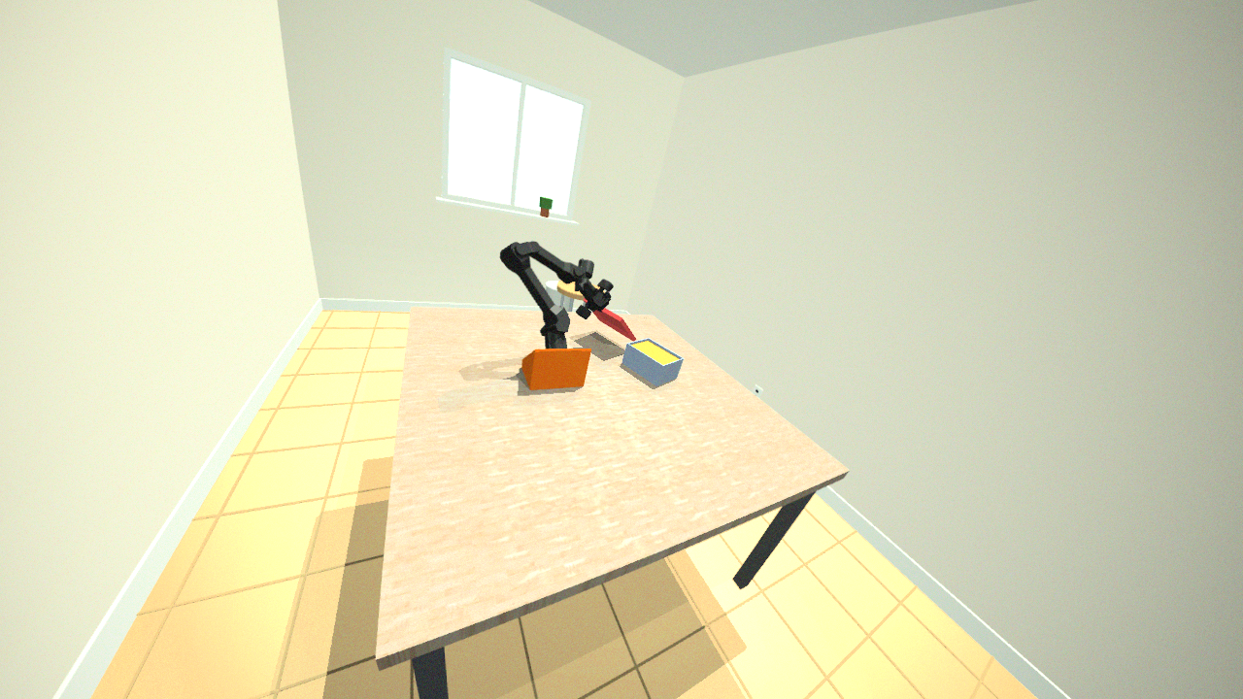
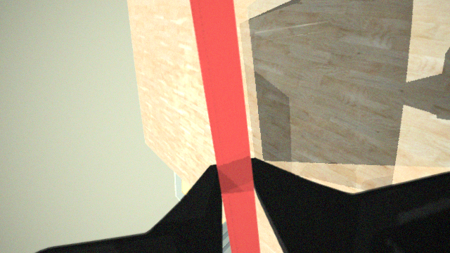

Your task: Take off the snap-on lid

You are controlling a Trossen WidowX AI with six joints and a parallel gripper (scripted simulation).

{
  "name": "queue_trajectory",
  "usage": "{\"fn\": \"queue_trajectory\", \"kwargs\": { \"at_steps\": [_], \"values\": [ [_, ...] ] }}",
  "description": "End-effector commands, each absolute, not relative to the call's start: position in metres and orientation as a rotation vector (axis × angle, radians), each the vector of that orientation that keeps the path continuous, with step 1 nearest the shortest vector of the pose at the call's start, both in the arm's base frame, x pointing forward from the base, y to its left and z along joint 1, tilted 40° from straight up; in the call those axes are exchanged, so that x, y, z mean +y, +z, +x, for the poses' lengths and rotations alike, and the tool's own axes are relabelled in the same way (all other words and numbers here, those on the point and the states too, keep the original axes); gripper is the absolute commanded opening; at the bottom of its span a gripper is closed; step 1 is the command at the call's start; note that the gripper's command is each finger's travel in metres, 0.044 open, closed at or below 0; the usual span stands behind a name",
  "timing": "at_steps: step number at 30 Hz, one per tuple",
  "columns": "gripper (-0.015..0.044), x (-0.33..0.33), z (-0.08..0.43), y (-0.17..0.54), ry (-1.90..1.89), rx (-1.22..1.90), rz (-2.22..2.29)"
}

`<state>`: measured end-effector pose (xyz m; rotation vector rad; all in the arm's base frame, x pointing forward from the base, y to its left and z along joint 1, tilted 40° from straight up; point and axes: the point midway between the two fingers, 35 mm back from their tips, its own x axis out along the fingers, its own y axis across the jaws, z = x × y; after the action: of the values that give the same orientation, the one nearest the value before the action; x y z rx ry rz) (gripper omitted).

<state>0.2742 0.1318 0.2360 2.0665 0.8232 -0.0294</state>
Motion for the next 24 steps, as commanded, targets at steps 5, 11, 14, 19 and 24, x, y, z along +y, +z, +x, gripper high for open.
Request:
{"fn": "queue_trajectory", "kwargs": {
  "at_steps": [5, 11, 14, 19, 24],
  "values": [
    [0.0, 0.134, 0.276, 0.233, -0.03, 0.809, 2.073],
    [0.0, 0.137, 0.276, 0.229, -0.03, 0.809, 2.073],
    [0.0, 0.139, 0.276, 0.227, -0.03, 0.809, 2.073],
    [0.0, 0.141, 0.277, 0.224, -0.03, 0.809, 2.073],
    [0.0, 0.144, 0.277, 0.221, -0.03, 0.809, 2.074]
  ]
}}
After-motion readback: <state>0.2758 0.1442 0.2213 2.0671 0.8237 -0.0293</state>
